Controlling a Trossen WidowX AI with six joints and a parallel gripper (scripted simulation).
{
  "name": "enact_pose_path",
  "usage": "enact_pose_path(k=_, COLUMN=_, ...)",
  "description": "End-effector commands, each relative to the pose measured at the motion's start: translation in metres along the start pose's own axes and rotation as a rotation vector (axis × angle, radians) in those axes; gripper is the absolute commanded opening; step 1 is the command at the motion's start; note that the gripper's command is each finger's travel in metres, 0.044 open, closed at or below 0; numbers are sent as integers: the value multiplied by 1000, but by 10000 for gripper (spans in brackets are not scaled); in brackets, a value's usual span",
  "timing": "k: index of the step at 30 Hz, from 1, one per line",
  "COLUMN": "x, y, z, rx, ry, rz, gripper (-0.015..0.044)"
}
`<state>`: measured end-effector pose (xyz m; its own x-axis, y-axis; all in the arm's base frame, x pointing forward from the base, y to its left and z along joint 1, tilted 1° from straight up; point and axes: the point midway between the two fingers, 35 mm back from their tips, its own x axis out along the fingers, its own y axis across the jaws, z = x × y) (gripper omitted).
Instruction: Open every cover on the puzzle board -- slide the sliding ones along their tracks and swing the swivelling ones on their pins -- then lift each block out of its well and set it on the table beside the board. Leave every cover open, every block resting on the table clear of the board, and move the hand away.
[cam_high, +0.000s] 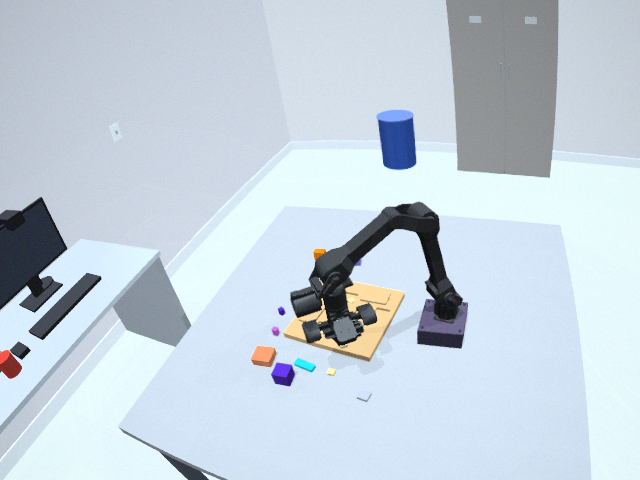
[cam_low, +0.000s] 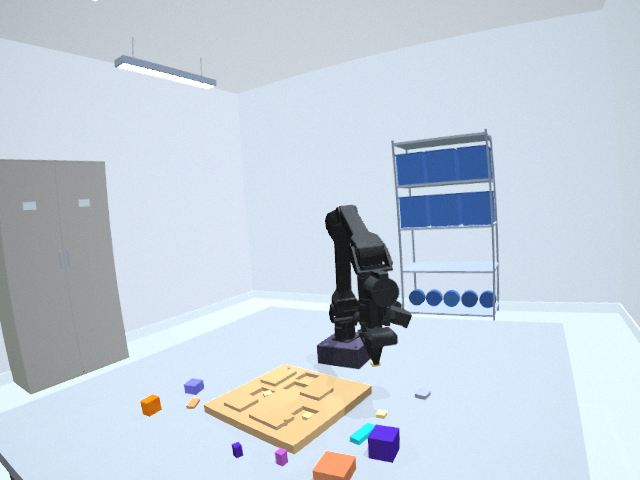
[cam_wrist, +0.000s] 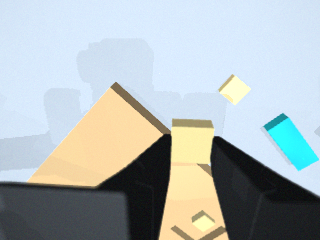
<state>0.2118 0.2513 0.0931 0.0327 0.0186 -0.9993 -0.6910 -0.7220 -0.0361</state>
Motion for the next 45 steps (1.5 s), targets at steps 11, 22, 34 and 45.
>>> enact_pose_path(k=11, x=4, y=-5, z=39, rx=3, ry=0, rz=4, gripper=80)
enact_pose_path(k=22, x=22, y=-8, z=39, rx=3, ry=0, rz=4, gripper=80)
enact_pose_path(k=34, x=42, y=-9, z=40, rx=3, ry=0, rz=4, gripper=80)
enact_pose_path(k=45, x=61, y=-9, z=40, rx=3, ry=0, rz=4, gripper=80)
